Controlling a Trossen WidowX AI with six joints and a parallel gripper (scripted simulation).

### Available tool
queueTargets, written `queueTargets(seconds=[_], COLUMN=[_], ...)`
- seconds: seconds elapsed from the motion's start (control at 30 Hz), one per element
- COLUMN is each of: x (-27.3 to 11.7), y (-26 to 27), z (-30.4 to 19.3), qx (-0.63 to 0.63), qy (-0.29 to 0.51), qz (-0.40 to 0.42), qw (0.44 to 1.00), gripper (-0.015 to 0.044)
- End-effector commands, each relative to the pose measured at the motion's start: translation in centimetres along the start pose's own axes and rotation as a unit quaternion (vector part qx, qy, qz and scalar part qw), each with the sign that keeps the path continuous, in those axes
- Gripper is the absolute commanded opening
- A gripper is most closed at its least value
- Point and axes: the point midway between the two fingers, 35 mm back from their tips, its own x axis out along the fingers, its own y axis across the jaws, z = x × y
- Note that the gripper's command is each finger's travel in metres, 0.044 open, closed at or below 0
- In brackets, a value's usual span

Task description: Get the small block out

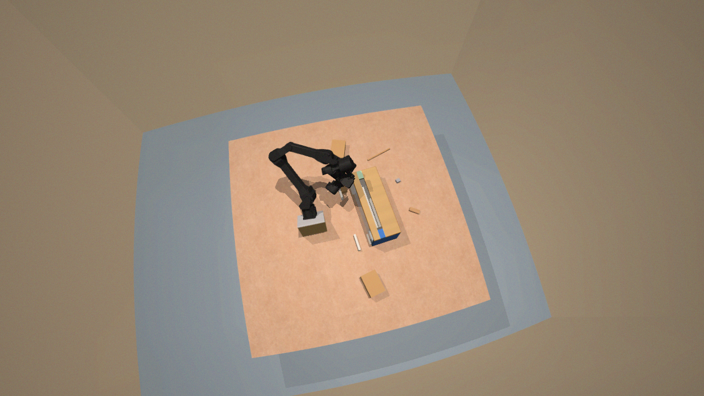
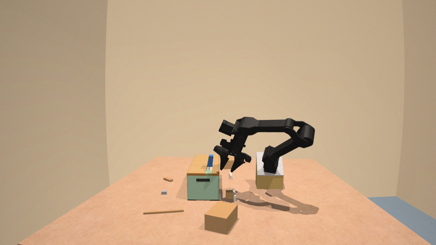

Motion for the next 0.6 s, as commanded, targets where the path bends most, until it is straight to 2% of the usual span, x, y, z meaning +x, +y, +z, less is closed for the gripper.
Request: queueTargets(seconds=[0.0,0.3,0.57], x=[1.6,2.5,3.3], y=[-1.2,-1.6,-2.0], z=[-0.1,-0.2,-0.4], qx=[-0.45,-0.705,-0.875], qy=[-0.001,0.003,0.007], qz=[-0.009,-0.01,-0.01], qw=[0.893,0.709,0.483], gripper=[0.0285,0.0285,0.0285])
